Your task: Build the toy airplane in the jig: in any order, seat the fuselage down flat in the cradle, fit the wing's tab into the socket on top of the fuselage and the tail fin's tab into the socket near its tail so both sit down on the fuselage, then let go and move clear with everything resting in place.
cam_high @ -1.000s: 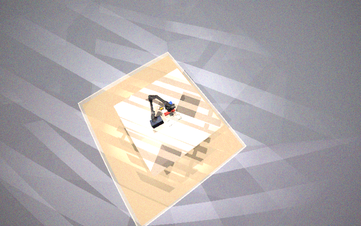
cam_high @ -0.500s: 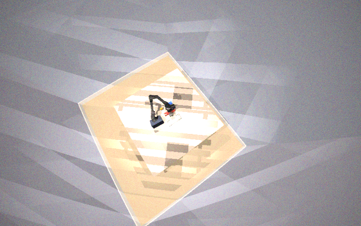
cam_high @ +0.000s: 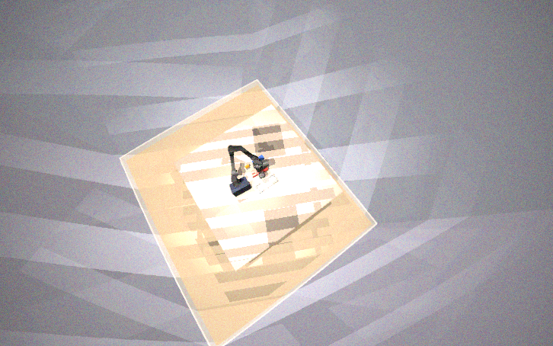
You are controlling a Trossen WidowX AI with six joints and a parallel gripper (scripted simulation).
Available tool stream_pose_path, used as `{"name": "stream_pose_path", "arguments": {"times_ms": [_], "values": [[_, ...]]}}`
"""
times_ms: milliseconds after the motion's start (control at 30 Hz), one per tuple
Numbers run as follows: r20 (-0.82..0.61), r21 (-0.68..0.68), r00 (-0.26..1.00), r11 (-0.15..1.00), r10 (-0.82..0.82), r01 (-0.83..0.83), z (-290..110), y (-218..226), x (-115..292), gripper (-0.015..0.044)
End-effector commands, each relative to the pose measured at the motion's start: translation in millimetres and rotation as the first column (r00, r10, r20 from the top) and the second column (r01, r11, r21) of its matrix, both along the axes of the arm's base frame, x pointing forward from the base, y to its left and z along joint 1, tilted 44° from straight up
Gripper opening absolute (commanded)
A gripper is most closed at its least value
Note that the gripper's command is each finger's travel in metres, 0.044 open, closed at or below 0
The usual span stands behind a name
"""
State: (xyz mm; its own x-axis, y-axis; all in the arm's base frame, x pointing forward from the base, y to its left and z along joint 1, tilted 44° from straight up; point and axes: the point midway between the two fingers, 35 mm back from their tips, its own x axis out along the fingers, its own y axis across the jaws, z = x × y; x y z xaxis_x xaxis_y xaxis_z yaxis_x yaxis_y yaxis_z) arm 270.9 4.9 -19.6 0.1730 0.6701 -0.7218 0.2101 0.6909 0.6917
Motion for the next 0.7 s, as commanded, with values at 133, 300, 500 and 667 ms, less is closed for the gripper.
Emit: {"name": "stream_pose_path", "arguments": {"times_ms": [133, 300, 500, 667], "values": [[0.01, -0.013, 1.0, 1.0, -0.006, 0.006, 14, -18, 2, 0.0], [0.009, -0.016, 1.0, 1.0, -0.006, 0.006, 24, -29, 1, 0.0], [0.008, -0.018, 1.0, 1.0, -0.006, 0.006, 37, -42, -1, 0.0], [0.007, -0.018, 1.0, 1.0, -0.006, 0.006, 48, -53, -4, 0.0]]}}
